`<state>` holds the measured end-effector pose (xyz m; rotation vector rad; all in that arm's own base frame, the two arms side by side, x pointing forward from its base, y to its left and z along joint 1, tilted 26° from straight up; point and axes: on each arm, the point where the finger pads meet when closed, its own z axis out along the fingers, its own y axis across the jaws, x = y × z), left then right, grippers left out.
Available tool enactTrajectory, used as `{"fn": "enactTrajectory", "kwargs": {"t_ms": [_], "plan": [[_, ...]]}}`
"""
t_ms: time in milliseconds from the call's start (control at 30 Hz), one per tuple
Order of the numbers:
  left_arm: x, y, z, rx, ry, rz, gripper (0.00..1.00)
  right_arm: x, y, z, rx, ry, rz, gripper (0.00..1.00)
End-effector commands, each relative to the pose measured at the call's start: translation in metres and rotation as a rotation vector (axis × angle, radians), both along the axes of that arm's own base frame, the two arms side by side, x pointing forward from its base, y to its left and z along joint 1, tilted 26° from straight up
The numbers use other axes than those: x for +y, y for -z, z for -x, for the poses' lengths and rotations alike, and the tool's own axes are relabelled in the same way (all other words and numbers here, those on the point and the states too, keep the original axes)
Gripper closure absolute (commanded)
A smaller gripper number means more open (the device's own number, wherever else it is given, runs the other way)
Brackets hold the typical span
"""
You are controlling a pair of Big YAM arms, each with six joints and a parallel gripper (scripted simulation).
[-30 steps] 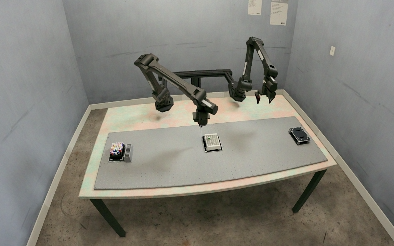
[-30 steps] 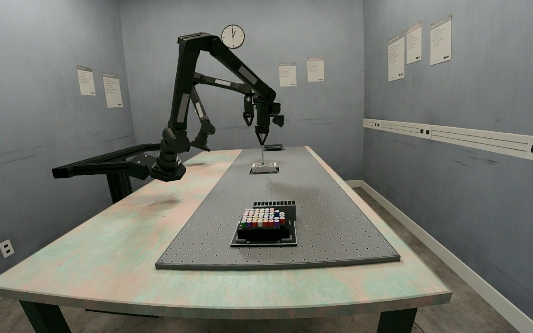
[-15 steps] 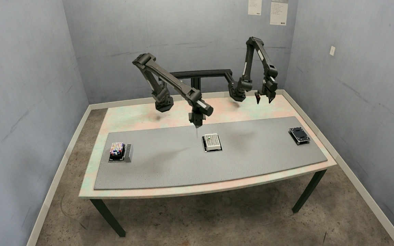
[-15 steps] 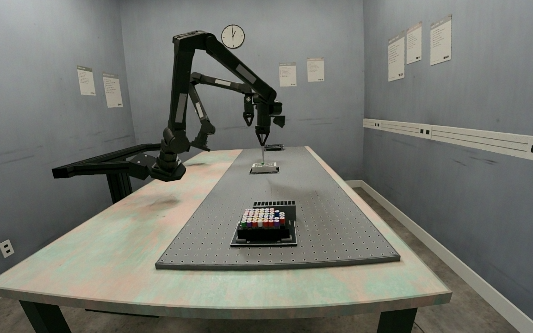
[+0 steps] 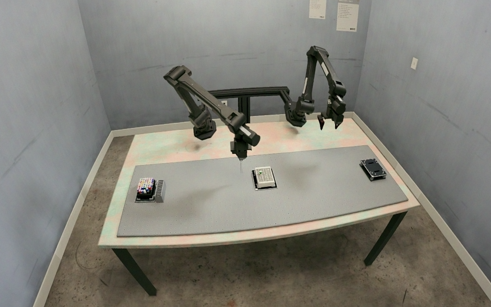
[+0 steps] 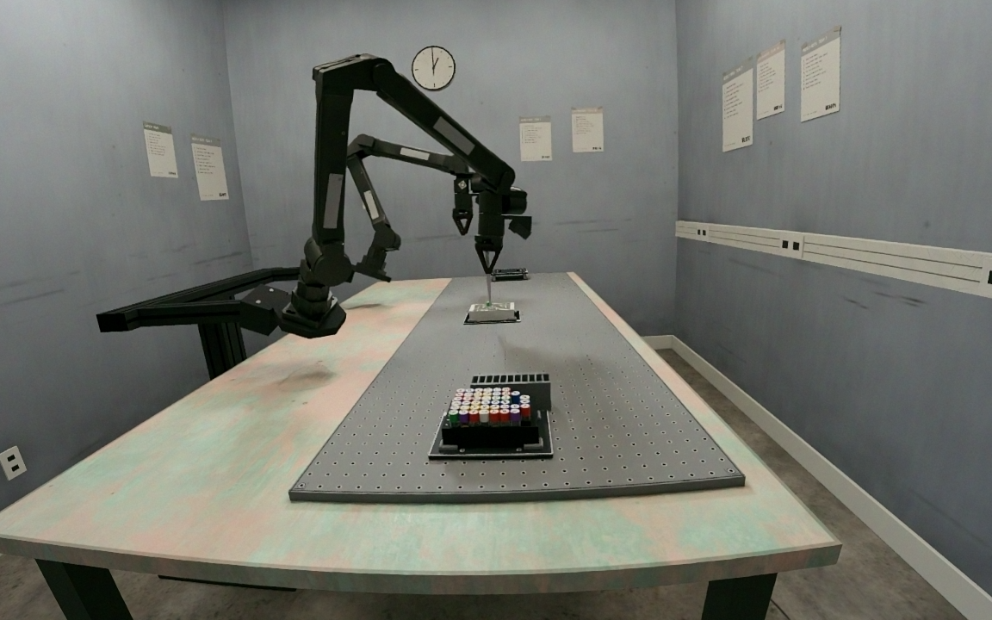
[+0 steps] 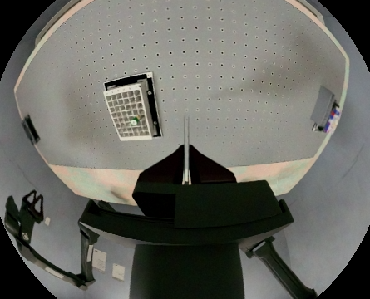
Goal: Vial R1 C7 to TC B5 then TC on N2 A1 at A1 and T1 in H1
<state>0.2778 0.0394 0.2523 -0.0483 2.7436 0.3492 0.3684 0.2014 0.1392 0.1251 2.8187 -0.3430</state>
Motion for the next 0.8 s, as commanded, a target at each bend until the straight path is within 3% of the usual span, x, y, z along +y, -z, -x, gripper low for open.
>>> {"fn": "enactTrajectory", "kwargs": {"t_ms": [0, 33, 167, 567, 600, 700, 767], "plan": [[0.000, -0.016, -0.004, -0.036, 0.014, -0.002, 0.00, -0.002, -0.014, -0.003, -0.026, -0.015, -0.025, 0.93], [0.000, -0.016, -0.004, -0.036, 0.014, -0.002, 0.00, 0.015, -0.035, -0.012, -0.064, -0.037, -0.054, 0.93], [0.000, -0.016, -0.004, -0.036, 0.014, -0.002, 0.00, -0.010, -0.016, -0.003, -0.024, -0.016, -0.025, 0.93], [0.000, -0.016, -0.004, -0.036, 0.014, -0.002, 0.00, -0.026, -0.021, -0.003, -0.026, -0.016, -0.027, 0.93], [0.000, -0.016, -0.004, -0.036, 0.014, -0.002, 0.00, -0.013, -0.036, -0.010, -0.055, -0.035, -0.047, 0.93], [0.000, -0.016, -0.004, -0.036, 0.014, -0.002, 0.00, -0.033, -0.022, -0.002, -0.022, -0.017, -0.025, 0.93], [0.000, -0.016, -0.004, -0.036, 0.014, -0.002, 0.00, -0.034, -0.028, -0.006, -0.032, -0.016, -0.031, 0.93]]}}
